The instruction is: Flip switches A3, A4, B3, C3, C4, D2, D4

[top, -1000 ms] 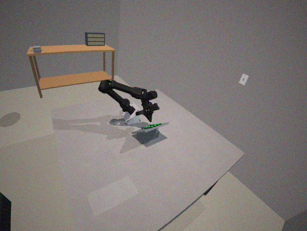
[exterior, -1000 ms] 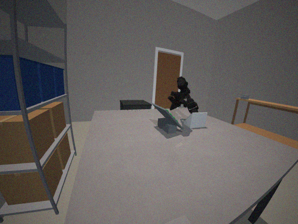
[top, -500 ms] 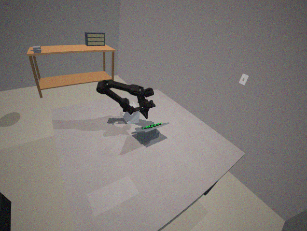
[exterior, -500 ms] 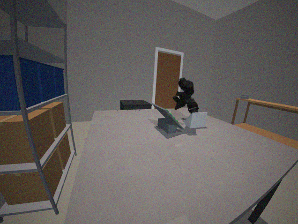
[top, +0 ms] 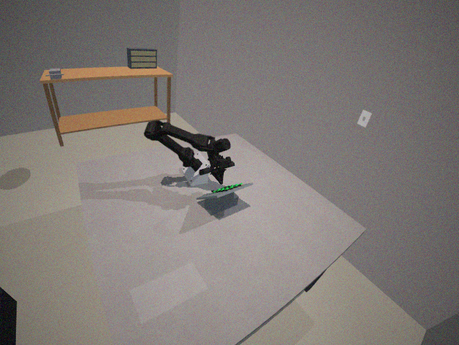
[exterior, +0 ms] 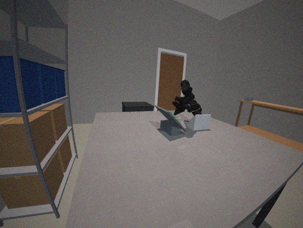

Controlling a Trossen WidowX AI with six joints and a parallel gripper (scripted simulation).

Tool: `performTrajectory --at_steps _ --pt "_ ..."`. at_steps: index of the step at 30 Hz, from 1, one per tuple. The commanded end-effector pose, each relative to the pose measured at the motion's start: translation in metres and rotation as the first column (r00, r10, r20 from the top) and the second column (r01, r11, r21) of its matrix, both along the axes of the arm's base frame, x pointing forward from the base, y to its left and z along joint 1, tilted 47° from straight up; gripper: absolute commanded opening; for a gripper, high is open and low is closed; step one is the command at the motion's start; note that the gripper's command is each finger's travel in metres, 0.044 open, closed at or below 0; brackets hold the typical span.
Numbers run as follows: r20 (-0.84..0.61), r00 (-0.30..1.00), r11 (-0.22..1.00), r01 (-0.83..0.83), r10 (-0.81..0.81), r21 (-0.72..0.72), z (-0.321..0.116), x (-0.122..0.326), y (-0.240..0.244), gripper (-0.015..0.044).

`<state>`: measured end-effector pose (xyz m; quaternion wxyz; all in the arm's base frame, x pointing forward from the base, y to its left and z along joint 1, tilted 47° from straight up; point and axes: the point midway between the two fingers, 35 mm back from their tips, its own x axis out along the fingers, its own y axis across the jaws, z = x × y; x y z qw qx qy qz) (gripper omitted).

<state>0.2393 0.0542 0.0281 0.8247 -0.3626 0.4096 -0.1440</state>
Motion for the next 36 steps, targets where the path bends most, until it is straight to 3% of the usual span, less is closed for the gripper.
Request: performTrajectory --at_steps 1,36 --pt "-0.011 1.0 1.0 -0.003 0.003 -0.007 -0.0049 0.0011 -0.0026 0.0" --pt "-0.011 1.0 1.0 -0.003 0.003 -0.007 -0.0126 0.0098 -0.0096 0.0"
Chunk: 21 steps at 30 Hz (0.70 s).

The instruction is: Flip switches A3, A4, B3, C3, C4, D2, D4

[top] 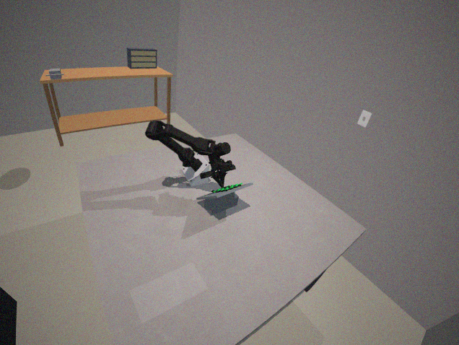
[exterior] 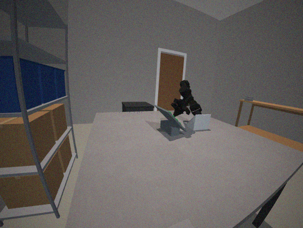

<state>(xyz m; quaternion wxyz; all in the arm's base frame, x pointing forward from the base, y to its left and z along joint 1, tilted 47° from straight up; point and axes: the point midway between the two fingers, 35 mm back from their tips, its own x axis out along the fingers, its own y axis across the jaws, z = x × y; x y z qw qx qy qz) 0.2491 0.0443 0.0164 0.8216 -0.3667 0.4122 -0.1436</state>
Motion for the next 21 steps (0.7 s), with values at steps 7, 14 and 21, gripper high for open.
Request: performTrajectory --at_steps 7,14,21 --pt "-0.003 1.0 1.0 -0.002 0.002 0.001 -0.0011 0.0003 0.0001 0.0" --pt "-0.003 1.0 1.0 -0.002 0.002 0.001 -0.0016 0.0009 -0.0004 0.0" --pt "-0.003 1.0 1.0 -0.002 0.002 0.001 -0.0021 0.0015 -0.0009 0.0"
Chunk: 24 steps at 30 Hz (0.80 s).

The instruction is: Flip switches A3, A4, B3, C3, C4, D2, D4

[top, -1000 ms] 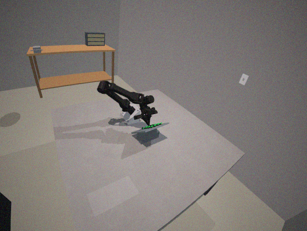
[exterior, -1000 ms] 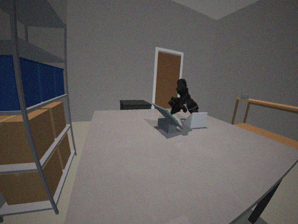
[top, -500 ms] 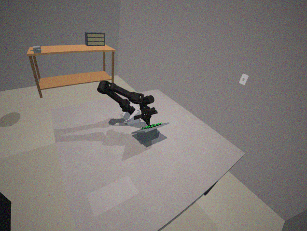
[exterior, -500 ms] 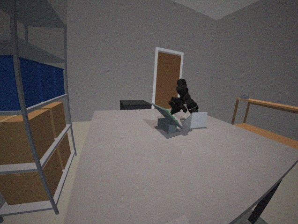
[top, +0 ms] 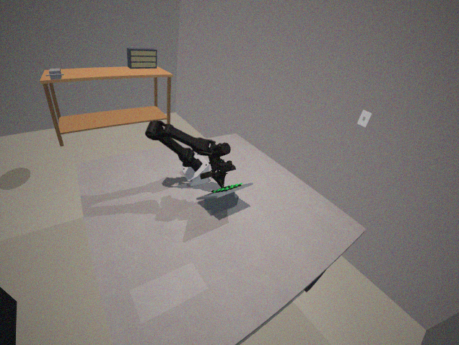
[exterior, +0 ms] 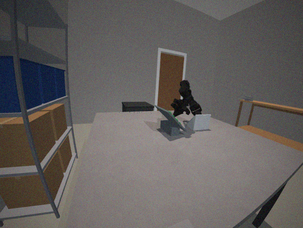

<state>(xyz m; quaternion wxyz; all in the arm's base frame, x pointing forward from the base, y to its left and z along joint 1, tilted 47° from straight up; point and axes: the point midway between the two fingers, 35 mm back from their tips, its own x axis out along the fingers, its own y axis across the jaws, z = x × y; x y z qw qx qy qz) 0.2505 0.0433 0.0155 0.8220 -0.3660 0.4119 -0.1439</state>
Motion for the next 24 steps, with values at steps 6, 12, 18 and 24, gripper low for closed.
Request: performTrajectory --at_steps 6,12,18,24 --pt "-0.004 1.0 1.0 -0.003 0.003 0.0 -0.0017 0.0007 -0.0003 0.0" --pt "-0.004 1.0 1.0 -0.003 0.003 0.0 -0.0022 0.0012 -0.0008 0.0" --pt "-0.004 1.0 1.0 -0.003 0.003 0.0 -0.0026 0.0017 -0.0012 0.0" --pt "-0.004 1.0 1.0 -0.003 0.003 0.0 -0.0031 0.0022 -0.0016 0.0"
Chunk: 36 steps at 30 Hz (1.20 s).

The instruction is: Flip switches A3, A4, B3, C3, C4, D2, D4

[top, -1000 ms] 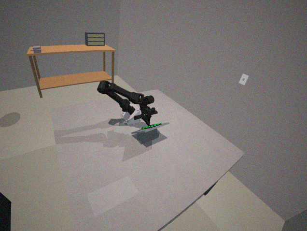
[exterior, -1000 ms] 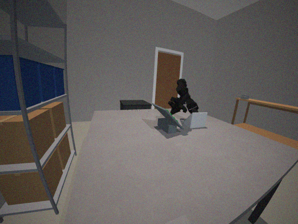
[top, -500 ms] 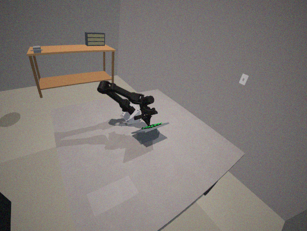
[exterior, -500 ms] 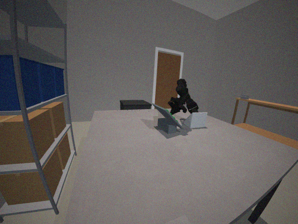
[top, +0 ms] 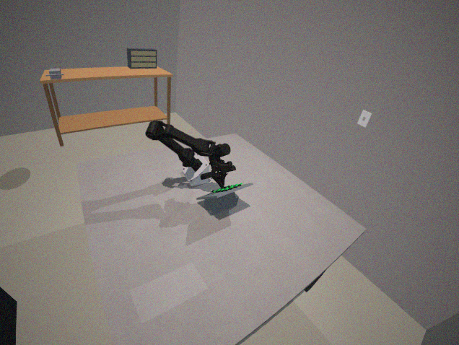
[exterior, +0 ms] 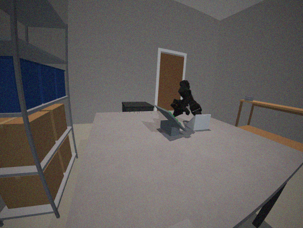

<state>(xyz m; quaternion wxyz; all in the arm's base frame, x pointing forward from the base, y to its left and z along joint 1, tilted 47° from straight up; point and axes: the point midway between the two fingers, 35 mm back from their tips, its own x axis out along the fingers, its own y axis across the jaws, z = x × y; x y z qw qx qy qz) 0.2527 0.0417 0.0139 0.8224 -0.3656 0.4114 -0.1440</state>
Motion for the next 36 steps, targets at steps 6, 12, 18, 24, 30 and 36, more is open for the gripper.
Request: performTrajectory --at_steps 6,12,18,24,30,36 --pt "-0.003 1.0 1.0 -0.002 0.002 0.003 0.002 -0.004 0.005 0.0" --pt "0.008 1.0 1.0 -0.021 0.021 0.003 0.033 -0.041 0.033 0.0" --pt "0.01 1.0 1.0 -0.022 0.022 0.002 0.034 -0.042 0.034 0.0" --pt "0.009 1.0 1.0 -0.022 0.022 0.0 0.054 -0.04 0.015 0.0" --pt "-0.004 1.0 1.0 -0.009 0.009 0.001 0.042 -0.025 0.004 0.0" --pt "-0.007 1.0 1.0 -0.003 0.003 -0.002 0.035 -0.017 -0.004 0.0"
